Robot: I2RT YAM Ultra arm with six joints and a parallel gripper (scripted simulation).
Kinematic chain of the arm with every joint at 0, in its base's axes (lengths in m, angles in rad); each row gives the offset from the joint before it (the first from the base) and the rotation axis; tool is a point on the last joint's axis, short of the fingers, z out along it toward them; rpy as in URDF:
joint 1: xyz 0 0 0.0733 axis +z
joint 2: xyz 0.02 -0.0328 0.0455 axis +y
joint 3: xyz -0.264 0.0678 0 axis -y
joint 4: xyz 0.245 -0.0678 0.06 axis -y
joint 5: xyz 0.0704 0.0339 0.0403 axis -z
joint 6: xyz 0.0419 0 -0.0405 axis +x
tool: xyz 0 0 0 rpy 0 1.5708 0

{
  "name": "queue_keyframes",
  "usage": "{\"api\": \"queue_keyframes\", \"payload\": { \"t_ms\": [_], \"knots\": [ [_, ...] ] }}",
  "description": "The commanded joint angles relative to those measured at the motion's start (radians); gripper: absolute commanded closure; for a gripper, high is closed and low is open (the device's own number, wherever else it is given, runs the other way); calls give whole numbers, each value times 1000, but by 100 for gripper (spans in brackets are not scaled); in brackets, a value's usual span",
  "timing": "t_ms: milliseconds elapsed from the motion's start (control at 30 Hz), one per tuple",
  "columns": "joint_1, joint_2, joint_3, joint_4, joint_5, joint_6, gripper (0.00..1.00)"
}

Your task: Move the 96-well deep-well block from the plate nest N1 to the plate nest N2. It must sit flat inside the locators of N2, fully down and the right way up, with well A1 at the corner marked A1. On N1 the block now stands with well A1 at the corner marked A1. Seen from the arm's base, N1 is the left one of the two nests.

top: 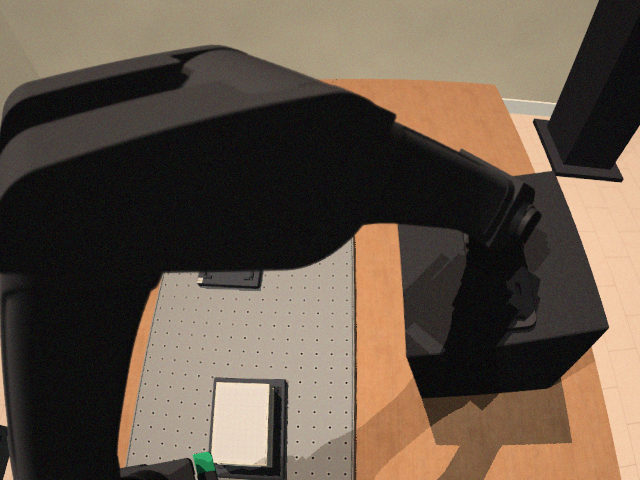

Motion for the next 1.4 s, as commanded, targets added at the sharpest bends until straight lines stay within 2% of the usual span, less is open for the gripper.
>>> {"api": "queue_keyframes", "payload": {
  "t_ms": [0,33,100,300,367,467,533,600,700,800,967,1367],
  "knots": [
    [-11,-32,-14,20,-47,25,0],
    [-11,-32,-14,20,-47,25,0],
    [-35,-34,-22,4,-87,60,0],
    [-75,-78,-163,106,-104,31,0],
    [-100,-80,-174,93,-144,64,0],
    [-121,-99,-239,137,-156,55,0],
    [-147,-102,-253,127,-195,87,0],
    [-147,-102,-253,127,-195,87,0],
    [-168,-122,-316,169,-207,78,0],
    [-203,-131,-350,170,-256,113,0],
    [-233,-164,-463,252,-263,83,0],
    [-233,-164,-462,252,-263,83,0]
  ]
}}
